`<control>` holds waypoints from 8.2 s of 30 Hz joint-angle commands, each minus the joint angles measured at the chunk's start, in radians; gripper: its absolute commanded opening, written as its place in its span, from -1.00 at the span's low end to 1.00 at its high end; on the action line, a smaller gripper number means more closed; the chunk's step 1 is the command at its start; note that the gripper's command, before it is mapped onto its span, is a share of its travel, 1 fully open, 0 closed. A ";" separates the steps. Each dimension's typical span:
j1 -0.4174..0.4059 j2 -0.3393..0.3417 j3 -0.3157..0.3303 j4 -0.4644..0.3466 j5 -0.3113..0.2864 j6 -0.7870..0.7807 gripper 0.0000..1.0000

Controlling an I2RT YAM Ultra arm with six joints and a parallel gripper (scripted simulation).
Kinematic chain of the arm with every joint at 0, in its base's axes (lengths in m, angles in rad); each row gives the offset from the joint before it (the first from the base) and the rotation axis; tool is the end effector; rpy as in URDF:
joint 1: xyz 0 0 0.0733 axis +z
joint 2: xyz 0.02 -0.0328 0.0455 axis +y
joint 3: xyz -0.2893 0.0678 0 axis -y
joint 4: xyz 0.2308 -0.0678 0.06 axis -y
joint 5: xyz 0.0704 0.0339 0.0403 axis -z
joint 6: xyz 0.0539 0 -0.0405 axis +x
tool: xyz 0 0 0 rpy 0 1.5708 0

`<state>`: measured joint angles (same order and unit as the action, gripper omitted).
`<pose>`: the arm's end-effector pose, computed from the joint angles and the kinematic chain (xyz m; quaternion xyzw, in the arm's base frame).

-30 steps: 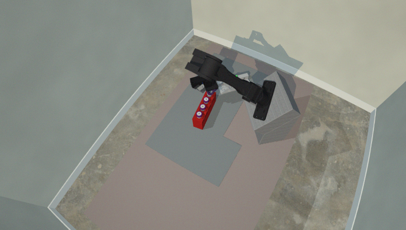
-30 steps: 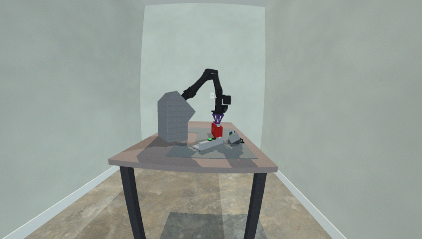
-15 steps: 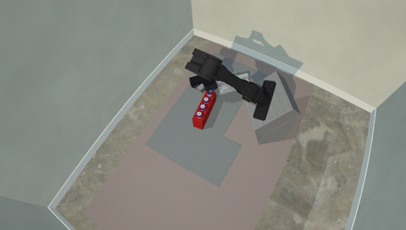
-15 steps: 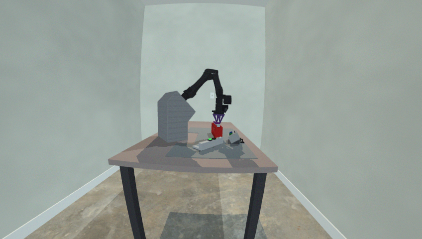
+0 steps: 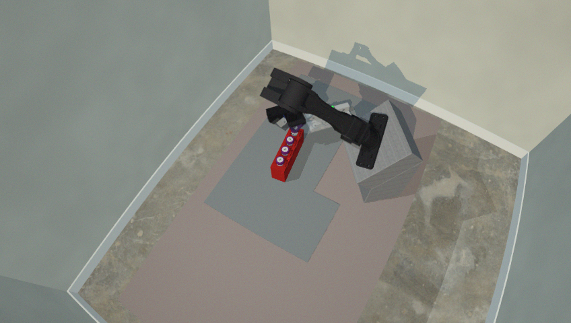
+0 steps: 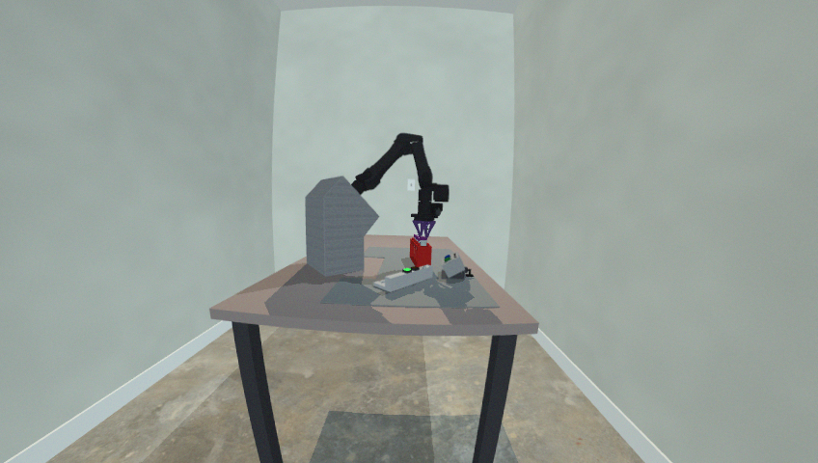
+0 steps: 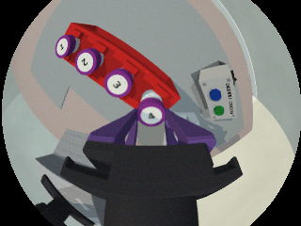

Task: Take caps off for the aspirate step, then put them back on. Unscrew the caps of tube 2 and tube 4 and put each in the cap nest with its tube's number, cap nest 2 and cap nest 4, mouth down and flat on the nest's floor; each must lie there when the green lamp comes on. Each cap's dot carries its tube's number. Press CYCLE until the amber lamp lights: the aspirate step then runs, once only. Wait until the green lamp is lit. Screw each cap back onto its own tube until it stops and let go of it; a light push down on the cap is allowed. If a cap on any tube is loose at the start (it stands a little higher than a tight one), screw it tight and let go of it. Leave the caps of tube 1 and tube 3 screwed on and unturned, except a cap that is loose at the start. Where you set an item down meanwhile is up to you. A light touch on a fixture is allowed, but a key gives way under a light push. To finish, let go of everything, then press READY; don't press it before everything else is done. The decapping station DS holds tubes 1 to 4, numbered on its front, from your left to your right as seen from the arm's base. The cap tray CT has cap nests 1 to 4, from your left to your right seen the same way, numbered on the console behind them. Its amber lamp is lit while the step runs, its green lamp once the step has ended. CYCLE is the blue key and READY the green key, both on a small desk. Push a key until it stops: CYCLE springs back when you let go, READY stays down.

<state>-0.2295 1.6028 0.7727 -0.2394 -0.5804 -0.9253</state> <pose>0.2841 -0.0349 0.1767 -0.3832 0.8484 0.1025 0.3504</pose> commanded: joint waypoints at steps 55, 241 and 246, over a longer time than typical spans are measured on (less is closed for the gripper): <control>0.006 0.011 0.000 0.027 0.002 0.016 -1.00; 0.029 0.051 -0.008 0.088 0.013 0.746 -0.02; 0.029 0.052 -0.006 0.087 0.013 0.545 -0.02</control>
<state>-0.1947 1.6619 0.7639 -0.1516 -0.5671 -0.2142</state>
